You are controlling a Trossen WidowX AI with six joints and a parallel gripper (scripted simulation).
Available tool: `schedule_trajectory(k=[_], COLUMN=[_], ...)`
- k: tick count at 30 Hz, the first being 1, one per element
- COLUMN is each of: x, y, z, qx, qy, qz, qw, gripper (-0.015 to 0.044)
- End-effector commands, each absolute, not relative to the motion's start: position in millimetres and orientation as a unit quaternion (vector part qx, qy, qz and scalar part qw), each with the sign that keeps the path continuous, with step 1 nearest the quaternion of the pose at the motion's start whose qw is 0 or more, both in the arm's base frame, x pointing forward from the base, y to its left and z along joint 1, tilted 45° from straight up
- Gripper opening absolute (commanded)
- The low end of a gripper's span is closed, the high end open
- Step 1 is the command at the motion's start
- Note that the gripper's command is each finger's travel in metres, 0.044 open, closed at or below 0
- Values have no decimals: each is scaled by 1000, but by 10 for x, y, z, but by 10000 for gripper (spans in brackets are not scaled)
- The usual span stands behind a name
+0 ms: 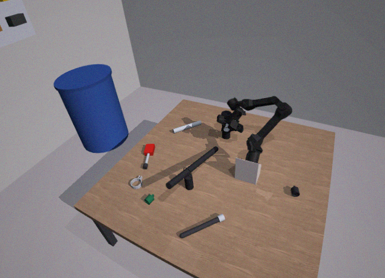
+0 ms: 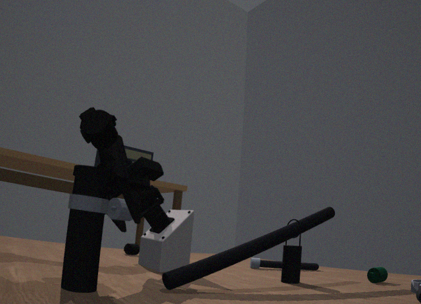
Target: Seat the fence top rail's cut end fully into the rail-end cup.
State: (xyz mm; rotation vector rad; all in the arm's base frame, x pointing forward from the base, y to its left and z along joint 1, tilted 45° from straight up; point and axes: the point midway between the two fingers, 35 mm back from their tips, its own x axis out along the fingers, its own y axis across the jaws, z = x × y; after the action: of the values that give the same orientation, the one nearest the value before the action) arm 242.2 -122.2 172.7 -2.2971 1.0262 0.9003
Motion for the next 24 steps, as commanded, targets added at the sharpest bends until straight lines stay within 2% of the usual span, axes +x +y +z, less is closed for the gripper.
schedule_trajectory(k=[1, 24], x=[2457, 2613], y=[-1210, -1174], z=[1723, 1697], qx=[-836, -829], qy=[377, 410], qz=[316, 250], qw=[241, 288], gripper=[0, 0])
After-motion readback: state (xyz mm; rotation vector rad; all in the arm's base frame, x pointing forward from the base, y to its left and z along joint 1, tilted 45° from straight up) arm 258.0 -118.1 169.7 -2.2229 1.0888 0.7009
